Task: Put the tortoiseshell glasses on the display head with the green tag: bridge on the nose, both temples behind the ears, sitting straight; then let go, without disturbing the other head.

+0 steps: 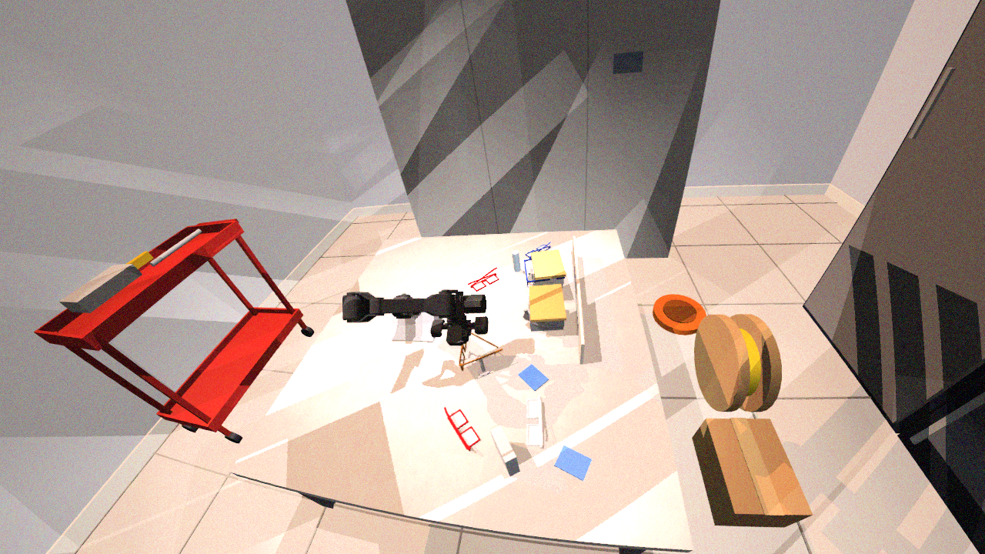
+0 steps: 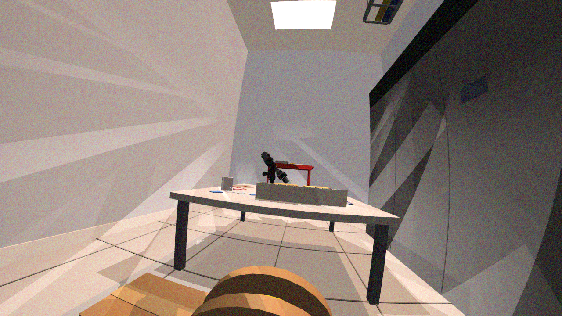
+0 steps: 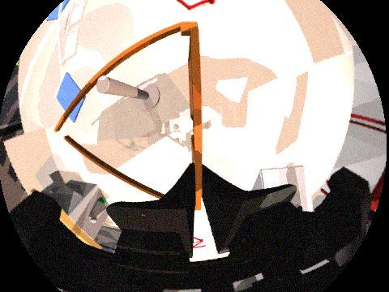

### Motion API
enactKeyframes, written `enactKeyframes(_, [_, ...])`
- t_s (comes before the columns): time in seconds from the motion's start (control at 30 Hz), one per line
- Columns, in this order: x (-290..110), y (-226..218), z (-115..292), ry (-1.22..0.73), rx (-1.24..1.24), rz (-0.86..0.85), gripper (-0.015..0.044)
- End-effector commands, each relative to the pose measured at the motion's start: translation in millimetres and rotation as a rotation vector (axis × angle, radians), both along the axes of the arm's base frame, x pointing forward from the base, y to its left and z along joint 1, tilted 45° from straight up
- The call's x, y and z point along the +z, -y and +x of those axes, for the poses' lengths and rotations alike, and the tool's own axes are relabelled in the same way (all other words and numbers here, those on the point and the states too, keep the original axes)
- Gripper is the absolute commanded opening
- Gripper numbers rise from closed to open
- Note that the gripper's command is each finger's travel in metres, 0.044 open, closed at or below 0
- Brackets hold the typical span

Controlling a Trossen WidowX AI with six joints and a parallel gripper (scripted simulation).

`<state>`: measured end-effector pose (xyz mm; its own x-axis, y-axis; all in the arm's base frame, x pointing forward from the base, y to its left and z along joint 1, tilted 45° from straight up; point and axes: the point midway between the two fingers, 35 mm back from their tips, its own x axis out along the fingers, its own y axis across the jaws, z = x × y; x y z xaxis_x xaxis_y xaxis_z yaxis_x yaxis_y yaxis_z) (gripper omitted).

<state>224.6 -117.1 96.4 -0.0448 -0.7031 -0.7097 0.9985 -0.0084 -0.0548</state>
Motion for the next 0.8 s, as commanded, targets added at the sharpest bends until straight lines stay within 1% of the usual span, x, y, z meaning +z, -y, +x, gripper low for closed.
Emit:
enactKeyframes(0.0, [-4.4, -2.4, -4.8, -0.010, -0.002, 0.000, 0.0000])
enactKeyframes(0.77, [-16.0, -14.3, -10.2, -0.010, -0.002, 0.001, 0.0000])
